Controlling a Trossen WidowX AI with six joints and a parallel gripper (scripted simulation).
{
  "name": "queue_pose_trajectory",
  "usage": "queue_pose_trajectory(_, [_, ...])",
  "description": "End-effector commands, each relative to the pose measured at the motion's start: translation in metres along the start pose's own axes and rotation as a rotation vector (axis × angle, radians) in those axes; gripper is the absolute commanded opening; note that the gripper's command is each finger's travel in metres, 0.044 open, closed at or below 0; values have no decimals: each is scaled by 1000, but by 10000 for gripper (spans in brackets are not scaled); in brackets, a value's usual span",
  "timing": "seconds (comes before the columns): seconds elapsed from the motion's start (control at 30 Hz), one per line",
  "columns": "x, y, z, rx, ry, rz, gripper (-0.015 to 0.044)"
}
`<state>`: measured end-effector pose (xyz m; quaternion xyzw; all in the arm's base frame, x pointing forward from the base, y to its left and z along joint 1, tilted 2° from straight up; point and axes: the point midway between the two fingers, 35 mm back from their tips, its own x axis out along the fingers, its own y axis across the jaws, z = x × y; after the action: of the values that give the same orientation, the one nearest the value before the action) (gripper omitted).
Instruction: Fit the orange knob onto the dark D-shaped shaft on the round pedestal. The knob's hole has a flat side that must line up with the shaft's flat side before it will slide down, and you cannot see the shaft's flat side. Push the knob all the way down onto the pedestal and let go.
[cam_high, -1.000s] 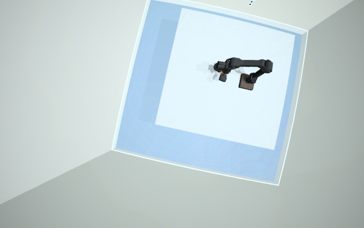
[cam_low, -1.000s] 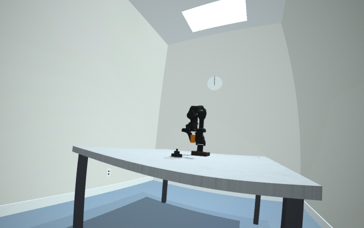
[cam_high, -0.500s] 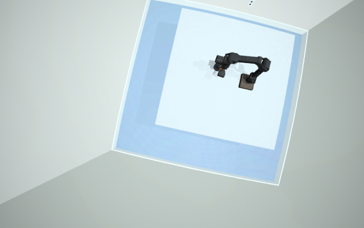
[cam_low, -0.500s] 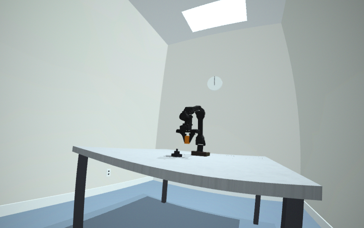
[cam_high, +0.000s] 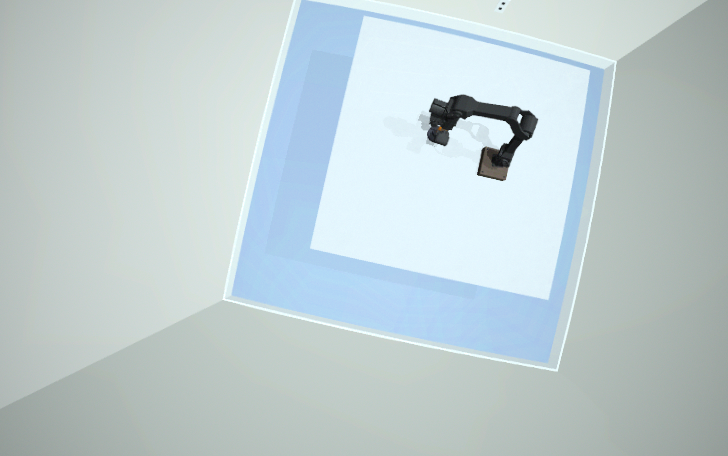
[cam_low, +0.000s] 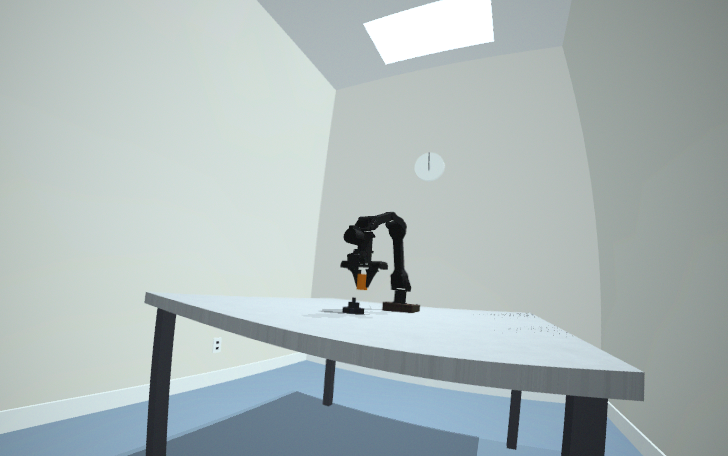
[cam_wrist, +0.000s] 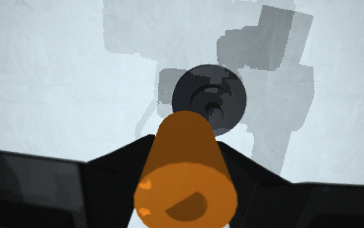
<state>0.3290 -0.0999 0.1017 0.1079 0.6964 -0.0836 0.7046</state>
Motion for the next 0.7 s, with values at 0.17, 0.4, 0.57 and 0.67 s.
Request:
queue_pose_trajectory(0.17, [7,-26,8,-7,-3,-8,0])
queue_pose_trajectory(0.4, [16,-26,8,-7,-3,-8,0])
queue_pose_trajectory(0.57, [31,-26,8,-7,-3,-8,0])
queue_pose_trajectory(0.67, [32,-26,8,-7,-3,-8,0])
